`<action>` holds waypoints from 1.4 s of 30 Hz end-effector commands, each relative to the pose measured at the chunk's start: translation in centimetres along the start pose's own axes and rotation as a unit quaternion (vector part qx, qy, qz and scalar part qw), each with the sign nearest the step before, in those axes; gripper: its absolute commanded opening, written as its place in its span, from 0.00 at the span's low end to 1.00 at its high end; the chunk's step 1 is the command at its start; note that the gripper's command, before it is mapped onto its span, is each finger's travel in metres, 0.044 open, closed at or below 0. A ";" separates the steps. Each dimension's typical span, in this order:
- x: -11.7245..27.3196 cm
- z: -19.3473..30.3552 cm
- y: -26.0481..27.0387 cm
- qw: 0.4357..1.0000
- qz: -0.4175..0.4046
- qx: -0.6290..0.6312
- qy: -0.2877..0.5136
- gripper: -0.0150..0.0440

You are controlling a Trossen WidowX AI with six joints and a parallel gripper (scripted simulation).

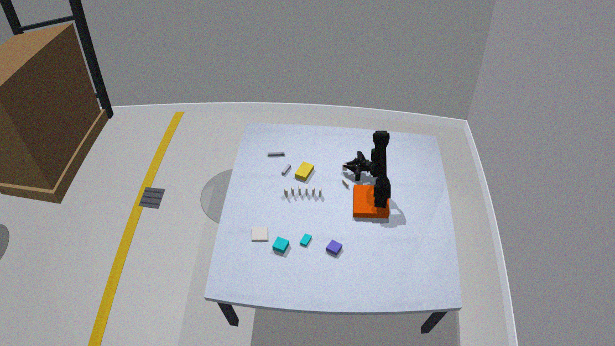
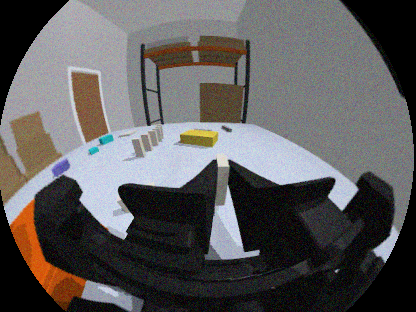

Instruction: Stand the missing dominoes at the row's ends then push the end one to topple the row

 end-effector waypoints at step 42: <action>0.8 -4.6 0.3 0.999 0.025 0.021 0.006 1.00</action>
Point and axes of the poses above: the point midway between the two fingers, 35 mm back from their tips, its own x axis back along the fingers, its own y axis across the jaws, z = x × y, the point moved 3 cm from there along x, back along the fingers, and after that the axes turned 12 degrees about -x, right-handed, at the moved point
